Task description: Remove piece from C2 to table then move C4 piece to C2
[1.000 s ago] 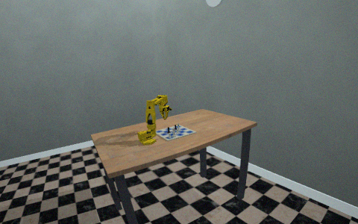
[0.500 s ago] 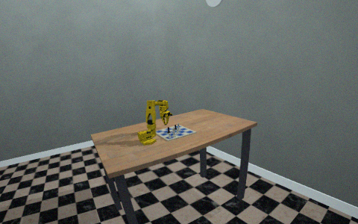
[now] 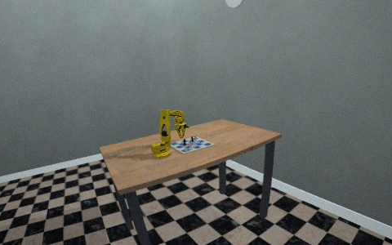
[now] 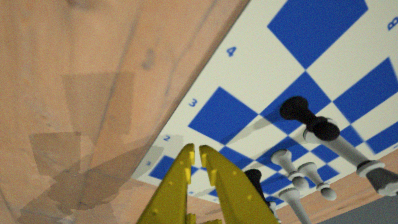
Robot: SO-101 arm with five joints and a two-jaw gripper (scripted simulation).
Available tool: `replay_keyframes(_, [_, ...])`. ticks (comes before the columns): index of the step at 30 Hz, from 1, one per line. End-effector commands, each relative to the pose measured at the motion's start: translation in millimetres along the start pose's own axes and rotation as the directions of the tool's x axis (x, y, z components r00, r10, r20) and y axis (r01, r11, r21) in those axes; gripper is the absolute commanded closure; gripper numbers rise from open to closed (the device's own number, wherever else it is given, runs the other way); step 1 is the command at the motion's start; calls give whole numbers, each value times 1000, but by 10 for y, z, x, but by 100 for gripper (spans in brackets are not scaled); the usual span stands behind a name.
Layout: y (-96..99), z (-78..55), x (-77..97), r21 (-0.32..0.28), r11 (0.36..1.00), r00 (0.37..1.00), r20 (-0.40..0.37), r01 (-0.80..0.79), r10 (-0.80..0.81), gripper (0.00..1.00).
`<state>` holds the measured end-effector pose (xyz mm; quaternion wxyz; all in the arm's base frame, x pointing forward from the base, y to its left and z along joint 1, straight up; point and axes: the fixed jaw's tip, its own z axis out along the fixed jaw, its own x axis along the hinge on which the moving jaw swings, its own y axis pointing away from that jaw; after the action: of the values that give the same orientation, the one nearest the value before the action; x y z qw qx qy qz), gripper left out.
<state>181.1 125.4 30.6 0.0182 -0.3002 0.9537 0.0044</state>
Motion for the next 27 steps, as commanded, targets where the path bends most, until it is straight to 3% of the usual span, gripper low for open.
replay_keyframes(1, [31,41,33,-2,1000,1000,-11,11,-11,100])
replay_keyframes(27, [32,57,50,-2,1000,1000,-11,11,-11,100])
